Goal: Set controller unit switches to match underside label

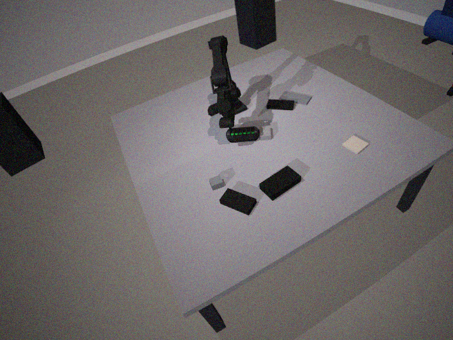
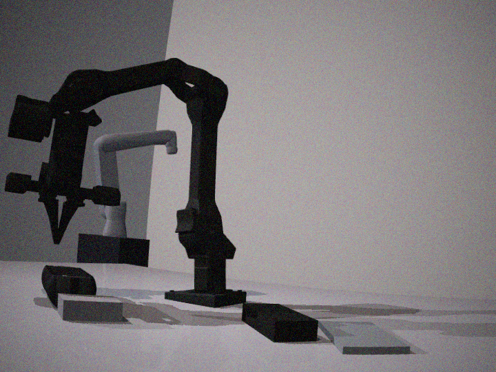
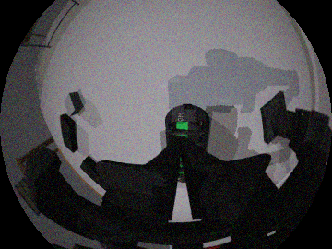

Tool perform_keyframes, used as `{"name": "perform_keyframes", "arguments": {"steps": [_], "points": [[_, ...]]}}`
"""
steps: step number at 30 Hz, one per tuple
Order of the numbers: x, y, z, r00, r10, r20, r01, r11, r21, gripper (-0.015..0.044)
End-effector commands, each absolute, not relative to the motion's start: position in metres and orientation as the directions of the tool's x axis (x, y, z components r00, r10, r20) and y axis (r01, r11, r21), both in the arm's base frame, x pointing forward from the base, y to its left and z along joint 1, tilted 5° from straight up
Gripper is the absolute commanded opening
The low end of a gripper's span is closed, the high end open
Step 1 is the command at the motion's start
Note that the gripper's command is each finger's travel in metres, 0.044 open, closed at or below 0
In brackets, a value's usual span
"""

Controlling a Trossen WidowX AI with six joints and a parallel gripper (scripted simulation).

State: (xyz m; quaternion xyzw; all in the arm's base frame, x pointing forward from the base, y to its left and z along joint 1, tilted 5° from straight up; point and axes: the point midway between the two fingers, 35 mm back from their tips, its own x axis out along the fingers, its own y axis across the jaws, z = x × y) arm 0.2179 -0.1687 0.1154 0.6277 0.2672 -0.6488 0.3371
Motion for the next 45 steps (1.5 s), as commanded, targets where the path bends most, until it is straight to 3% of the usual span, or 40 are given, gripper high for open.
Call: {"name": "perform_keyframes", "arguments": {"steps": [1,6,45], "points": [[0.216,-0.165,0.116,0.004,-0.091,-0.996,0.771,-0.633,0.061,0.0000],[0.212,-0.139,0.113,0.004,-0.089,-0.996,0.771,-0.633,0.060,0.0000],[0.213,-0.142,0.069,0.004,-0.089,-0.996,0.771,-0.633,0.059,0.0000]]}}
